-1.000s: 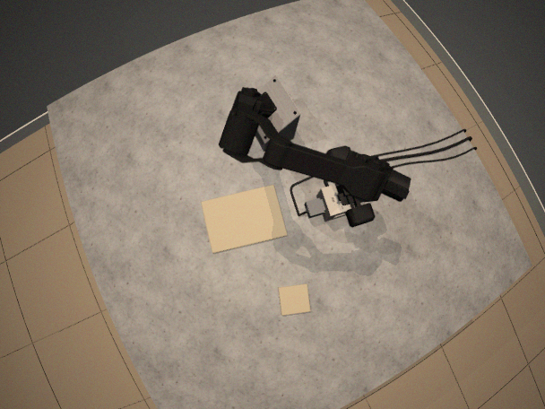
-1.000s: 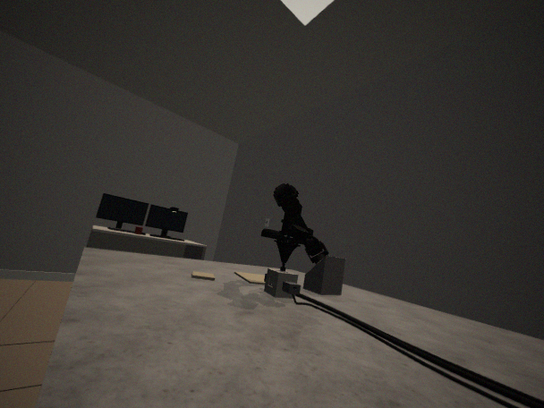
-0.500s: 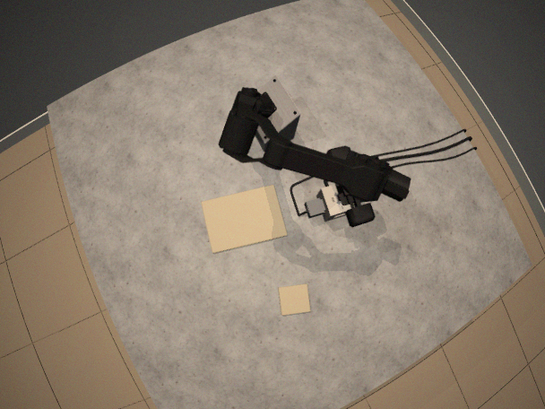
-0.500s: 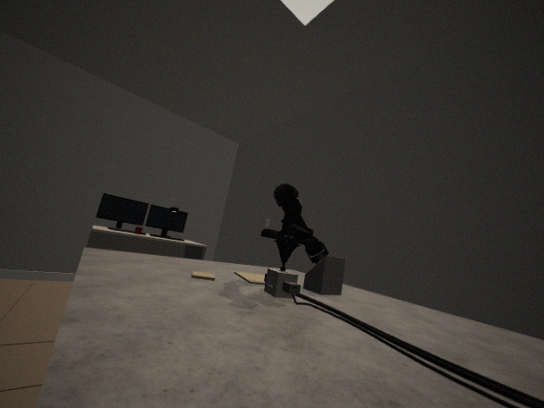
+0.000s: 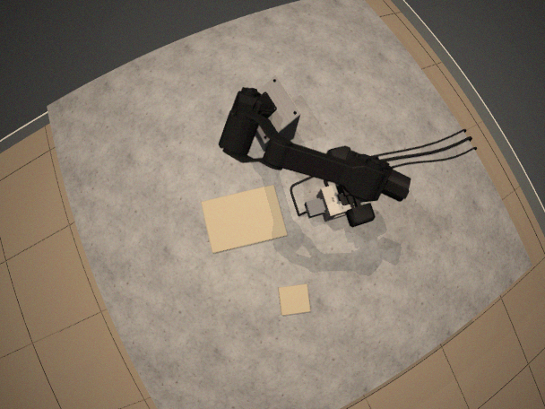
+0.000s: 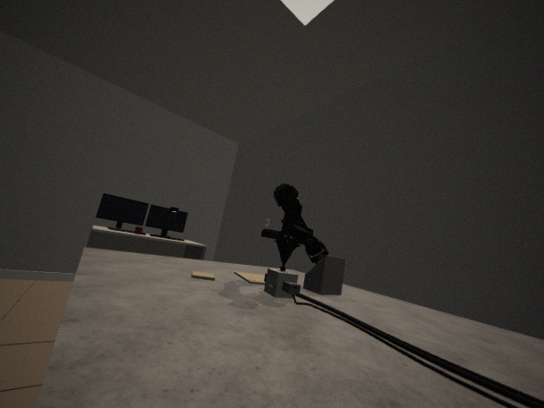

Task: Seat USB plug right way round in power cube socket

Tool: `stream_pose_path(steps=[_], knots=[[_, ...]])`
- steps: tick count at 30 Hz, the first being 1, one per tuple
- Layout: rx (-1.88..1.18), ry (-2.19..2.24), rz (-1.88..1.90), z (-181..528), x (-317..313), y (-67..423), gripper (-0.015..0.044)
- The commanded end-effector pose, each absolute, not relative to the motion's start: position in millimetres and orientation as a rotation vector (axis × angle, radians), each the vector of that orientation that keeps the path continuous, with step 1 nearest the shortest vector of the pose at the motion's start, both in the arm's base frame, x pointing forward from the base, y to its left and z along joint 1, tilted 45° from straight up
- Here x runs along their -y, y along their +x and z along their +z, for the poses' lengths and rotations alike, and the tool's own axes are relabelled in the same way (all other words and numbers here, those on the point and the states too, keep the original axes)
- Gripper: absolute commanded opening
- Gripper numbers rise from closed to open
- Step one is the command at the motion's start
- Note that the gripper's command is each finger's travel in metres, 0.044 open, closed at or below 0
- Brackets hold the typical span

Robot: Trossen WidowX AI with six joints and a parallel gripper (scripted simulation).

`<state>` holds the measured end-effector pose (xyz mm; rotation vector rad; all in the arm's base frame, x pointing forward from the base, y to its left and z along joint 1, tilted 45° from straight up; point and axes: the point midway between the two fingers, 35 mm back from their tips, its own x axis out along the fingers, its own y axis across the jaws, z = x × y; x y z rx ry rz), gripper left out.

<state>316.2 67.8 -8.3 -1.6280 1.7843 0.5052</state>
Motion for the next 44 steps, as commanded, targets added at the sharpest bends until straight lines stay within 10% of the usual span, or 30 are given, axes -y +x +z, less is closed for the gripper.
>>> stream_pose_path(steps=[1, 11, 15, 44], knots=[[-1.789, -1.630, 0.505, -9.5, -65.4, 316.3, 0.0000], [-1.789, -1.630, 0.505, -9.5, -65.4, 316.3, 0.0000], [-1.784, -1.628, 0.505, -8.4, -67.8, 316.2, 0.0095], [-1.784, -1.628, 0.505, -0.6, -75.3, 316.3, 0.0095]])
